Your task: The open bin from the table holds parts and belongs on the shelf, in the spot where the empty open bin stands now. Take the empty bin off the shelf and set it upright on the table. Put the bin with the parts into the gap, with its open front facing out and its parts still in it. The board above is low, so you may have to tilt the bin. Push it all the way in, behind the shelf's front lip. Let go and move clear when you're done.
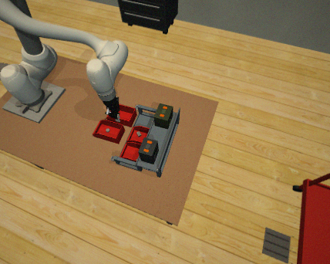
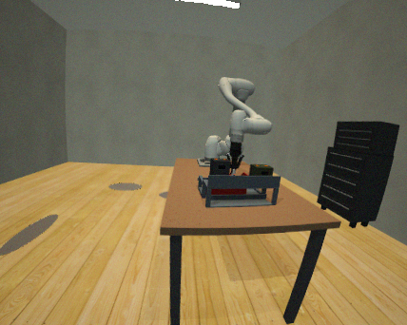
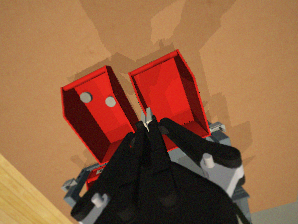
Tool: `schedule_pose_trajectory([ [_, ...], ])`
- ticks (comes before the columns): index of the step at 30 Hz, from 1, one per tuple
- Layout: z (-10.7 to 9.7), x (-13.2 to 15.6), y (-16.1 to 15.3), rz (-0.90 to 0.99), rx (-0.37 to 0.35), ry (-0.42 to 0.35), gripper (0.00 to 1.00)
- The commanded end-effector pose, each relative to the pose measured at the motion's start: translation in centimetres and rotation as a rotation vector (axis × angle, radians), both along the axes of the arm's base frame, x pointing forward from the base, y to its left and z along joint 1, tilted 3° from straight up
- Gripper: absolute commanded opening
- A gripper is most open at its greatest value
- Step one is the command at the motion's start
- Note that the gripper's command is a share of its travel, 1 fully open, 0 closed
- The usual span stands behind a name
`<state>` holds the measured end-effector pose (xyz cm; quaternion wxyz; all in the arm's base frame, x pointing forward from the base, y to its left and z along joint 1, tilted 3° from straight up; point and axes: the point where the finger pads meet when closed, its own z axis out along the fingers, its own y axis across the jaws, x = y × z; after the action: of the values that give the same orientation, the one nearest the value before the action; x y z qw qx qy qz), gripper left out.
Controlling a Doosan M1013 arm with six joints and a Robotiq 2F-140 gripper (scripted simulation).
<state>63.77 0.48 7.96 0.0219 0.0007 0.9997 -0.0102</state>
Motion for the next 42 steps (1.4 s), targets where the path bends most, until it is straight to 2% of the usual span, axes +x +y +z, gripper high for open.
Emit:
schedule_pose_trajectory([
  [1, -0.3, -0.1, -0.2, -0.003, 0.003, 0.001, 0.10],
  [21, 0.3, -0.1, -0.1, -0.003, 0.003, 0.001, 0.10],
  [32, 2.1, -0.2, -0.1, -0.003, 0.003, 0.001, 0.10],
  [42, 5.1, -0.3, -0.1, -0.003, 0.003, 0.001, 0.10],
])
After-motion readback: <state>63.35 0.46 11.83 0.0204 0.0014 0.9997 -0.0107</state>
